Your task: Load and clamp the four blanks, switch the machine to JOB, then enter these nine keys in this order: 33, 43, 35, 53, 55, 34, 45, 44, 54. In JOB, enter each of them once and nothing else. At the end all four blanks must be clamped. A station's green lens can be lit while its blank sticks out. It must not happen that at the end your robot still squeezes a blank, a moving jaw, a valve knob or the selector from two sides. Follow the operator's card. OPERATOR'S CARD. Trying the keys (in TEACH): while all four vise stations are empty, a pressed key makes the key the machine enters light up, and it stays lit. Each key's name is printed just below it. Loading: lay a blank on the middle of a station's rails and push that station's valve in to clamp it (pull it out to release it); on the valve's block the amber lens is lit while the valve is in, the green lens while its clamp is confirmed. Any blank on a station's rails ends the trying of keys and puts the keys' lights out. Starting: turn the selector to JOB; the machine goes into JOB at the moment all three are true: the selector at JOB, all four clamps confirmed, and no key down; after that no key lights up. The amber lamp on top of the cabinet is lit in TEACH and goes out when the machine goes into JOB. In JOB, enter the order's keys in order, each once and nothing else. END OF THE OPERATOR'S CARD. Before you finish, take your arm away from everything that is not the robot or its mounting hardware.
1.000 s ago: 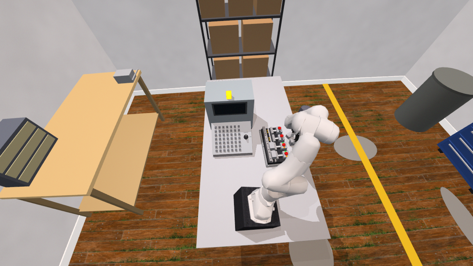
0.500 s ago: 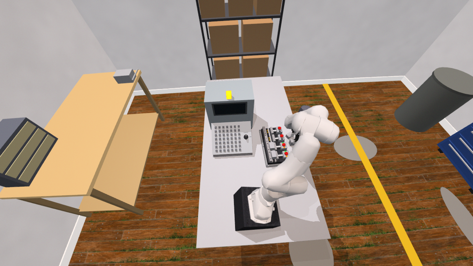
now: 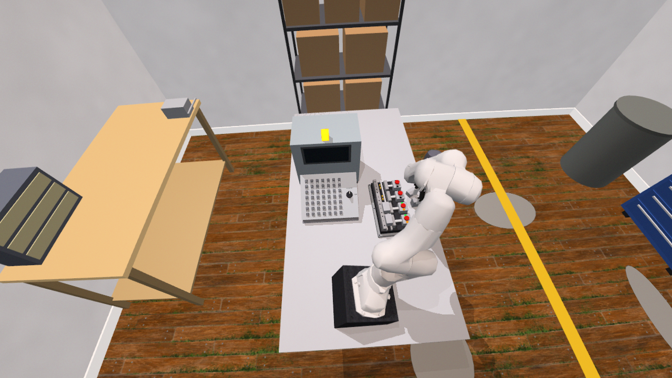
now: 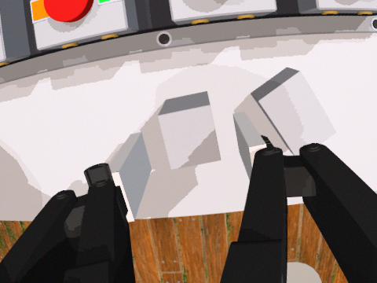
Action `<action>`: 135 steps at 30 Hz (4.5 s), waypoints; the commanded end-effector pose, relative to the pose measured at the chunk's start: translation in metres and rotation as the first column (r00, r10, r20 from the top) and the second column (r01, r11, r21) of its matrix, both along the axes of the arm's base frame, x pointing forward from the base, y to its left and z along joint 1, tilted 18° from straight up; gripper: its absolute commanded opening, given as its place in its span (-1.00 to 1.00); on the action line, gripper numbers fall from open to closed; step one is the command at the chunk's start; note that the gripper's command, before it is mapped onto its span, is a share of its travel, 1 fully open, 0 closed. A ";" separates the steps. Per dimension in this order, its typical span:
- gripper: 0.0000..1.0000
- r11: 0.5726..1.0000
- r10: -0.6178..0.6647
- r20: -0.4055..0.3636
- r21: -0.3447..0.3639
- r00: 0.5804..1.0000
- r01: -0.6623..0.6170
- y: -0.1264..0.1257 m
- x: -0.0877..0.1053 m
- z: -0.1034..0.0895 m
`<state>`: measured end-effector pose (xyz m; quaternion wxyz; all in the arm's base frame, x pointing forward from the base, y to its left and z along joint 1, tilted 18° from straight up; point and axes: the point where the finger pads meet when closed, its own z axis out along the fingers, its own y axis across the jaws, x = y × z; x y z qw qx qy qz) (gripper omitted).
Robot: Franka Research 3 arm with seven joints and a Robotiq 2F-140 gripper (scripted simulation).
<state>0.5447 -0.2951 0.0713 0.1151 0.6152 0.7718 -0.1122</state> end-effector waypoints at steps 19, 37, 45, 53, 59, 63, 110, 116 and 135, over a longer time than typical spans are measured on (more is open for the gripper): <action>-0.20 1.000 0.001 0.001 0.001 1.000 -0.001 0.000 -0.001 -0.001; -0.20 1.000 0.001 0.001 0.001 1.000 -0.001 0.000 -0.001 -0.001; -0.20 1.000 0.001 0.001 0.001 1.000 -0.001 0.000 -0.001 -0.001; -0.20 1.000 0.001 0.001 0.001 1.000 -0.001 0.000 -0.001 -0.001; -0.20 1.000 0.001 0.001 0.001 1.000 -0.001 0.000 -0.001 -0.001; -0.20 1.000 0.001 0.001 0.001 1.000 -0.001 0.000 -0.001 -0.001; -0.20 1.000 0.001 0.001 0.001 1.000 -0.001 -0.005 0.000 -0.016; -0.20 1.000 0.001 0.001 0.001 1.000 -0.001 -0.005 0.000 -0.016; -0.20 1.000 0.001 0.001 0.001 1.000 -0.001 -0.005 0.000 -0.016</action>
